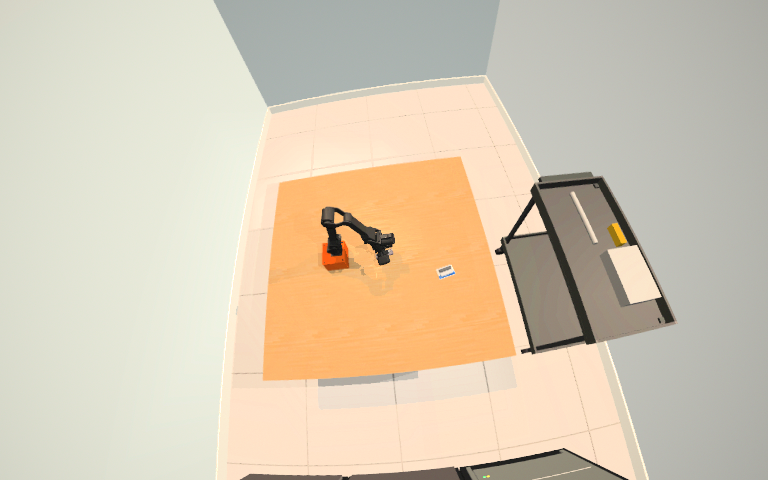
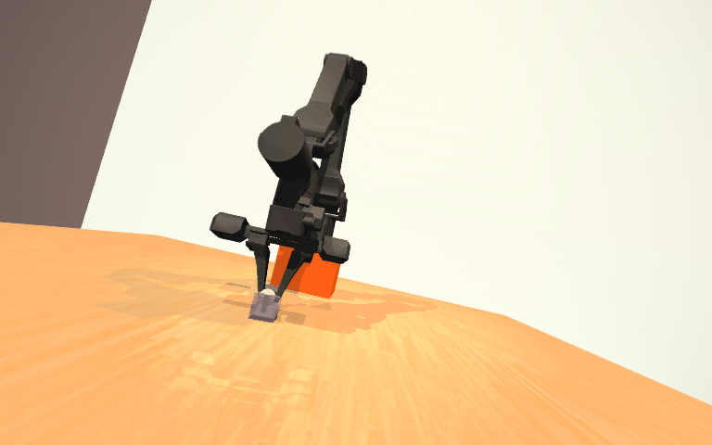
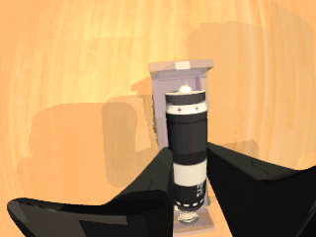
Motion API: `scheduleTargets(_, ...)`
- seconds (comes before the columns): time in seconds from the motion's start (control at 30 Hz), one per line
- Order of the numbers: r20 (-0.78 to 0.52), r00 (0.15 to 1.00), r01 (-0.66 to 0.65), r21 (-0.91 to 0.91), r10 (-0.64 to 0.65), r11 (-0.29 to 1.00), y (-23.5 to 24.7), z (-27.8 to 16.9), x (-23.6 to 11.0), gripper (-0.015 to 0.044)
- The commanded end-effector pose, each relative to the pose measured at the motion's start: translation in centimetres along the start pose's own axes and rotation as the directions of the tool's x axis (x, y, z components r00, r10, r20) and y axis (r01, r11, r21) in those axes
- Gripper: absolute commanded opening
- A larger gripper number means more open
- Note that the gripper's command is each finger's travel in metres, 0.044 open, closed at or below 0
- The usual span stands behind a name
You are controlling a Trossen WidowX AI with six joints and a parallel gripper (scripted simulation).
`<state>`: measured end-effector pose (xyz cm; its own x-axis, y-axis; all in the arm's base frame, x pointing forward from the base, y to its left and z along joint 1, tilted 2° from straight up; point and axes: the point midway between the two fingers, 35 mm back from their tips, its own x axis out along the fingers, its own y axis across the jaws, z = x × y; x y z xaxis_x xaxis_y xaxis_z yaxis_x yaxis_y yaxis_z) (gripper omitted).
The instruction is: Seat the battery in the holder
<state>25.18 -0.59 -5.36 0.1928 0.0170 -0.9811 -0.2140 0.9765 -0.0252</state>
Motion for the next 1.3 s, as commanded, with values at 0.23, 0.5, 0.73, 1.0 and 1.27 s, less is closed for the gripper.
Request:
scheduleTargets(0.23, -0.095, 0.995, 0.001, 0.004, 0.0, 1.0, 0.1, -0.5, 0.3, 0.0063)
scheduleTargets(0.5, -0.139, 0.99, -0.001, 0.001, 0.001, 1.0, 0.1, -0.4, 0.3, 0.0063)
scheduleTargets(0.73, -0.167, 0.986, -0.003, -0.001, 0.003, 1.0, 0.0, -0.1, 0.3, 0.0063)
scheduleTargets(1.0, -0.171, 0.985, -0.004, 0.0, 0.004, 1.0, 0.0, 0.3, 0.4, 0.0063)
scheduleTargets(1.27, -0.175, 0.985, -0.006, 0.0, 0.006, 1.0, 0.0, 1.0, 0.5, 0.0063)
